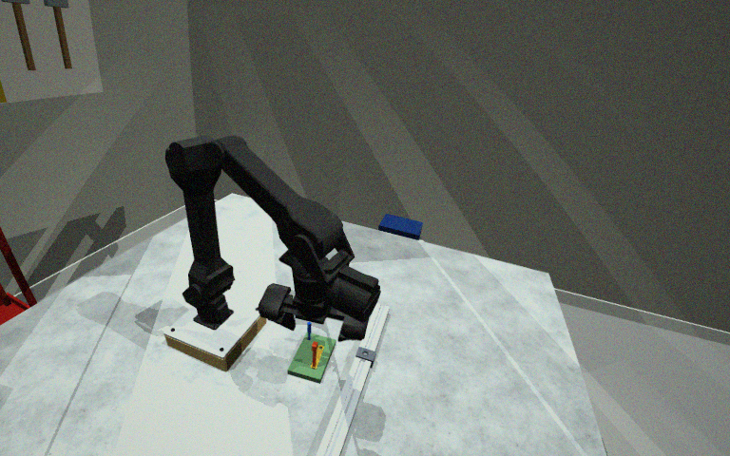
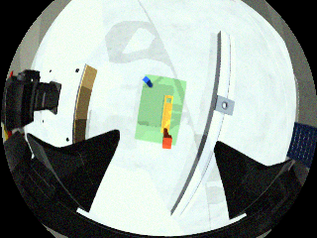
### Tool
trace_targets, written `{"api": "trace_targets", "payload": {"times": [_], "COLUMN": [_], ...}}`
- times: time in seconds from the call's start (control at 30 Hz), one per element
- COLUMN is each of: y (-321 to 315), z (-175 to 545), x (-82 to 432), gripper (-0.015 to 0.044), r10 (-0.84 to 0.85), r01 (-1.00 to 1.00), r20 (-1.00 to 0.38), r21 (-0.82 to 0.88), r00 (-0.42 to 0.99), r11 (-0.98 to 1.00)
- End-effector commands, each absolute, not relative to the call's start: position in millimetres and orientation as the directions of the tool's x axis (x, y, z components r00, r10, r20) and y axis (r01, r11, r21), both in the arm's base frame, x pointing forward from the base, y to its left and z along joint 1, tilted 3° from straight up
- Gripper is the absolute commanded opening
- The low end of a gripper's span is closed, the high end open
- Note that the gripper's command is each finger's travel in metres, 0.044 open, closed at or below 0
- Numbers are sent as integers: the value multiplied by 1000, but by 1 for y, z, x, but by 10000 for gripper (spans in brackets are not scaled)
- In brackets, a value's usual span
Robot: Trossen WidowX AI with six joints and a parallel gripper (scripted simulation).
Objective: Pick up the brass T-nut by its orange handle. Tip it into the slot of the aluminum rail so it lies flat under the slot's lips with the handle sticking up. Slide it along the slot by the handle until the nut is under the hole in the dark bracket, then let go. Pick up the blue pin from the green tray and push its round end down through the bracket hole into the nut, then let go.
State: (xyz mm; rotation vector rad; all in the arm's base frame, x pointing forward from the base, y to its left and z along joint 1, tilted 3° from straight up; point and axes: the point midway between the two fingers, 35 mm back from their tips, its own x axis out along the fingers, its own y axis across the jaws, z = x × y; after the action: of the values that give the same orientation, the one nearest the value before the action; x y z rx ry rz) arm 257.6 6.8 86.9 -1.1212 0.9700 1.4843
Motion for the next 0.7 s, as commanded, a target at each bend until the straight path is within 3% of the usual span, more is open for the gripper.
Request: {"api": "trace_targets", "payload": {"times": [0.0, 0.67], "y": [7, 7], "z": [77, 46], "x": [256, 257], "gripper": [440, 440], "r10": [245, 245], "r01": [-982, -982], "r20": [-967, -967], "r21": [29, 29], "r00": [-75, -75], "r11": [-187, -187]}}
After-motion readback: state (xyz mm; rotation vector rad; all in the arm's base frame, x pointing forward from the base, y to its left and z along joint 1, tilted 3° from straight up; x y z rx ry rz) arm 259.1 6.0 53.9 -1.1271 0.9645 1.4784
